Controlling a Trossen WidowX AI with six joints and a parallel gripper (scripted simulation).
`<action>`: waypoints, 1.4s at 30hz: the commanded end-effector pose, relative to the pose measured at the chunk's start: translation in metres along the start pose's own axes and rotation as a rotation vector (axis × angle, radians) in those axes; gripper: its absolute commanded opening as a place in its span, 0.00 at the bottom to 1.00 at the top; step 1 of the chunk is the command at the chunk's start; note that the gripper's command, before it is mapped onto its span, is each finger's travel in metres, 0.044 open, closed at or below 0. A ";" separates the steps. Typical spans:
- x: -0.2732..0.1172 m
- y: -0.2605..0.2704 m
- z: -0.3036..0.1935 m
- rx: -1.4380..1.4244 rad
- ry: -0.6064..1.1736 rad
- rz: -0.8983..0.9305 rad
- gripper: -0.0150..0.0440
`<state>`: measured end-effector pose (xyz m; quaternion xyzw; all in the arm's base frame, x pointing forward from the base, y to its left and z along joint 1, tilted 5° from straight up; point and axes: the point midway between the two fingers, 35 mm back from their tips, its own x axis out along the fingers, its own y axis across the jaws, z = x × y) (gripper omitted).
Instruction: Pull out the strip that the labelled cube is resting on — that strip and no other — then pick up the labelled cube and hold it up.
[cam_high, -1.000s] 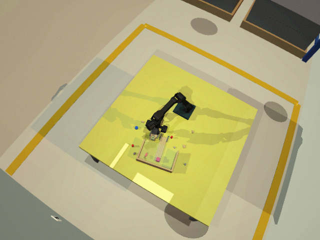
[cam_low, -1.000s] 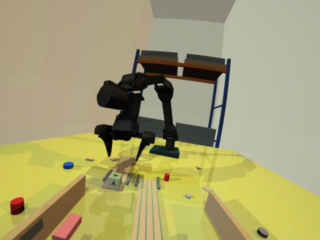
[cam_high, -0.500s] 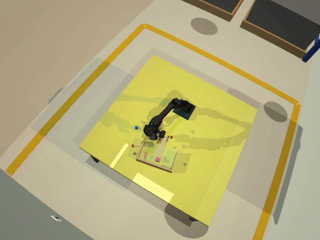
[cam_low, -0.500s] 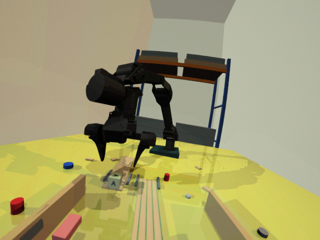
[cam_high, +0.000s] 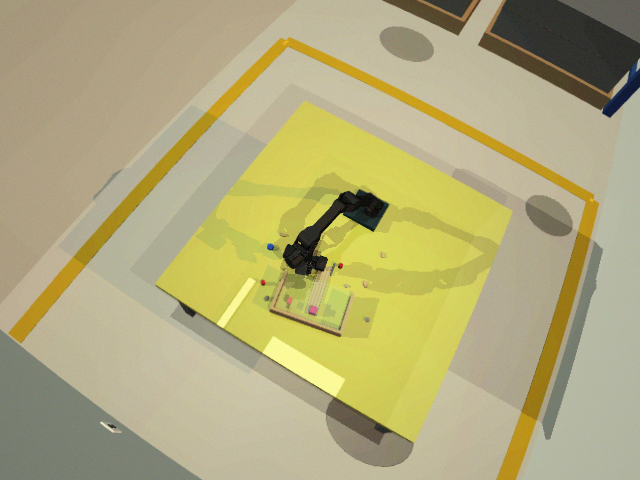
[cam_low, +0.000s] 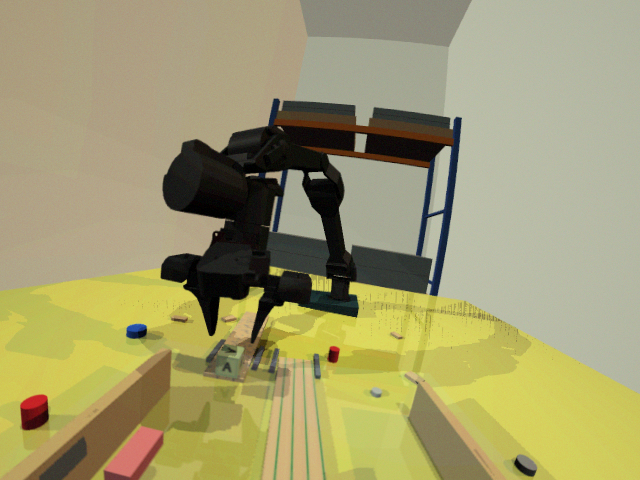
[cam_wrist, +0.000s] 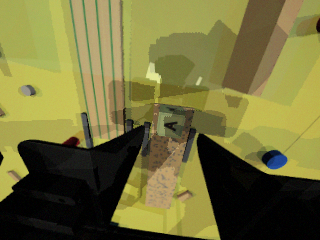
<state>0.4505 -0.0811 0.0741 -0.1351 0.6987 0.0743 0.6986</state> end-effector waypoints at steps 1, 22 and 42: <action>0.009 0.000 -0.001 0.005 0.006 0.002 0.68; 0.043 0.000 -0.002 0.005 0.006 0.002 0.68; 0.040 0.001 -0.003 0.008 0.005 0.002 0.25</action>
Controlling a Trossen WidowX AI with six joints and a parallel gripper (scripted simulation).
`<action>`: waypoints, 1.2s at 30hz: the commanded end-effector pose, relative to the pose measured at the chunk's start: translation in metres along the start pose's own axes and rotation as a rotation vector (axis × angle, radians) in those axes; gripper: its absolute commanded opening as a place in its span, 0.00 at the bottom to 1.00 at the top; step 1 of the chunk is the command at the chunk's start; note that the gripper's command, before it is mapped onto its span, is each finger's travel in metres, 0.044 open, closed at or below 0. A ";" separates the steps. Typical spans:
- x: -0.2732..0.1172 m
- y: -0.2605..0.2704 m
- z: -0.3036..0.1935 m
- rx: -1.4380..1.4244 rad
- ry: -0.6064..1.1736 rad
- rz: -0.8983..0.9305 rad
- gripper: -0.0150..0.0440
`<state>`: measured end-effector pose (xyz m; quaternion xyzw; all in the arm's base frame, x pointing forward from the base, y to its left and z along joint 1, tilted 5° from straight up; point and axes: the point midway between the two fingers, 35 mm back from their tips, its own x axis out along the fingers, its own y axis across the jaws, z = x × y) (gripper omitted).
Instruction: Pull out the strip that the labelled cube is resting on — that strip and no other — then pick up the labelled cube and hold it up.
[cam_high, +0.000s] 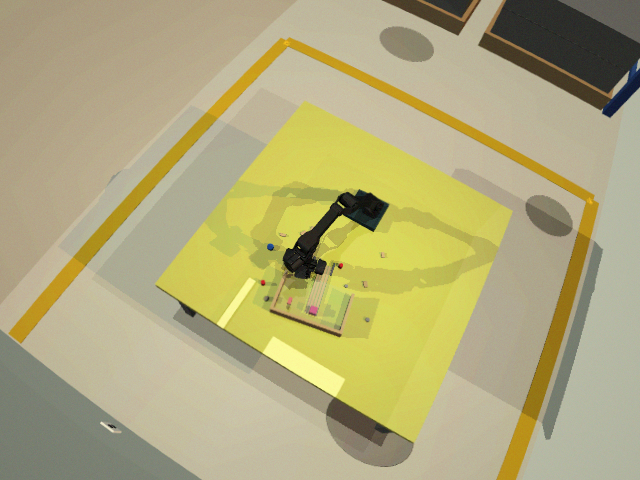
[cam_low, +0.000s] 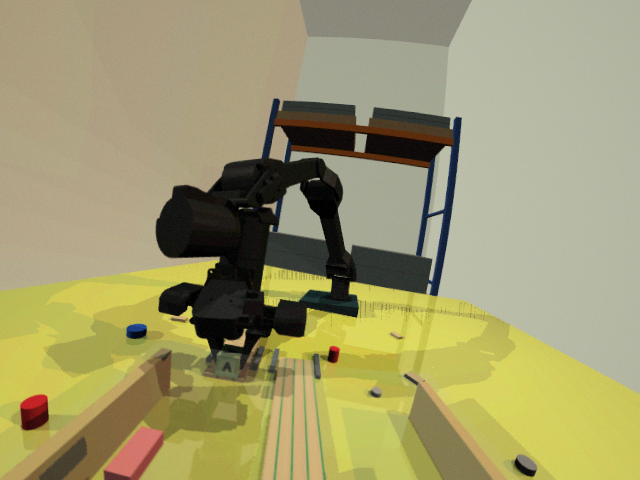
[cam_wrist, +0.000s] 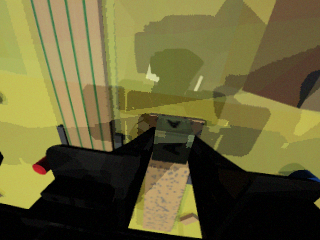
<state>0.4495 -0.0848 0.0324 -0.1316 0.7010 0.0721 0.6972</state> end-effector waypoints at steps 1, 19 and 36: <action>-0.004 0.002 -0.004 0.000 0.000 0.000 0.25; -0.041 0.028 -0.053 -0.003 0.005 0.002 0.25; -0.044 0.052 -0.098 -0.003 0.008 0.004 0.25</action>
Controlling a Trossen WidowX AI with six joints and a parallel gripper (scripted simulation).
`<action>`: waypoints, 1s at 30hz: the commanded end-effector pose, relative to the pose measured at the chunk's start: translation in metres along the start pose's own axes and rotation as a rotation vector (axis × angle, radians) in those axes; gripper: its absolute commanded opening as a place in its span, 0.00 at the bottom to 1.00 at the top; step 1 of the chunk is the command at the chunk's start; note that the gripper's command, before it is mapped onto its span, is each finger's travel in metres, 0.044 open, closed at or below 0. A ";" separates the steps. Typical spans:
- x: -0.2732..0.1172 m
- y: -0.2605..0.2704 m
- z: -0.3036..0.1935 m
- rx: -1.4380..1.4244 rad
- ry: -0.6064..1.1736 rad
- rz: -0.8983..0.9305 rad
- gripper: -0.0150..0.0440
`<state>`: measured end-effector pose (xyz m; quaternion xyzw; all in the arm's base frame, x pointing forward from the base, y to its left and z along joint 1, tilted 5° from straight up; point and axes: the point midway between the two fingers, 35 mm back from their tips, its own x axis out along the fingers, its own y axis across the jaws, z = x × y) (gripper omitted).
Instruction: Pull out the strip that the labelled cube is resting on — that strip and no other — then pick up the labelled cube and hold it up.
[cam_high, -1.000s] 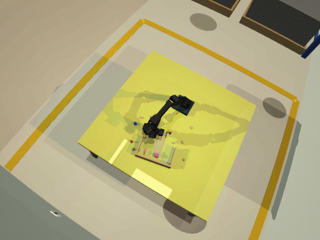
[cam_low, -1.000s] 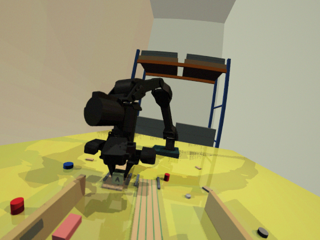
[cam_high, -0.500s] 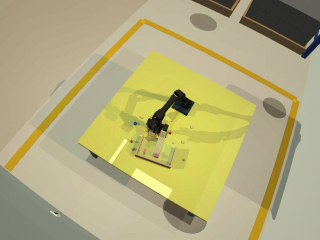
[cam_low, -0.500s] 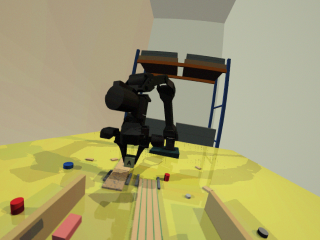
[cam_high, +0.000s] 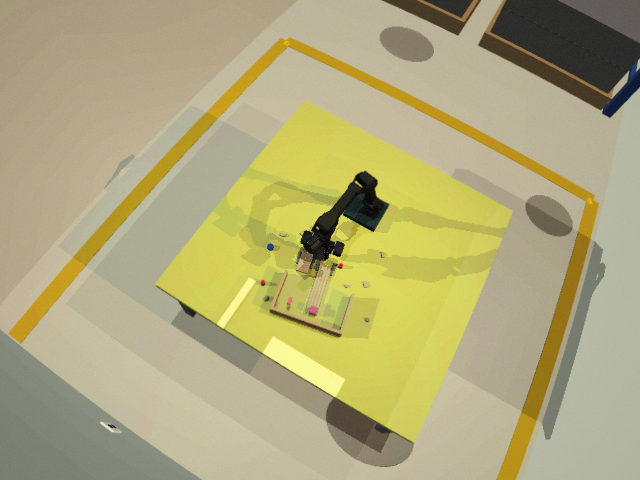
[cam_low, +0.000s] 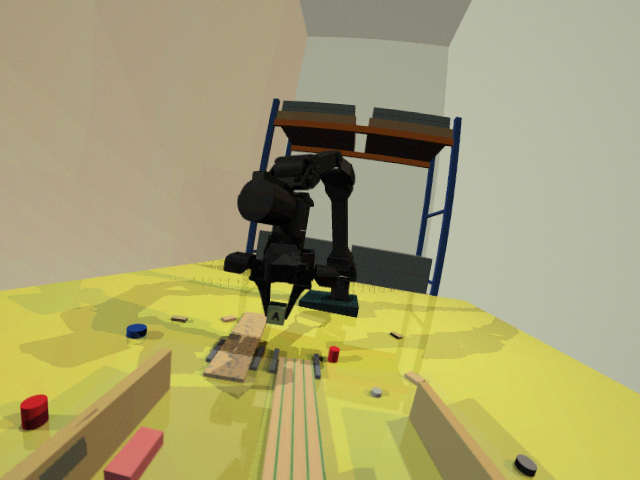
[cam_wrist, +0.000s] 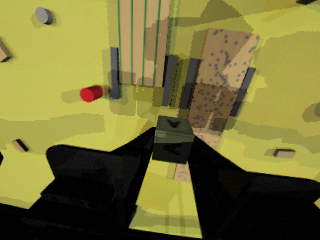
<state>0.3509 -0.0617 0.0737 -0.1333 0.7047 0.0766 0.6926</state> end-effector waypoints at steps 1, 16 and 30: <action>0.000 0.007 -0.013 0.006 -0.002 -0.001 0.25; -0.004 0.024 -0.045 0.006 0.000 0.000 0.25; -0.032 0.024 -0.046 0.006 0.000 0.000 0.25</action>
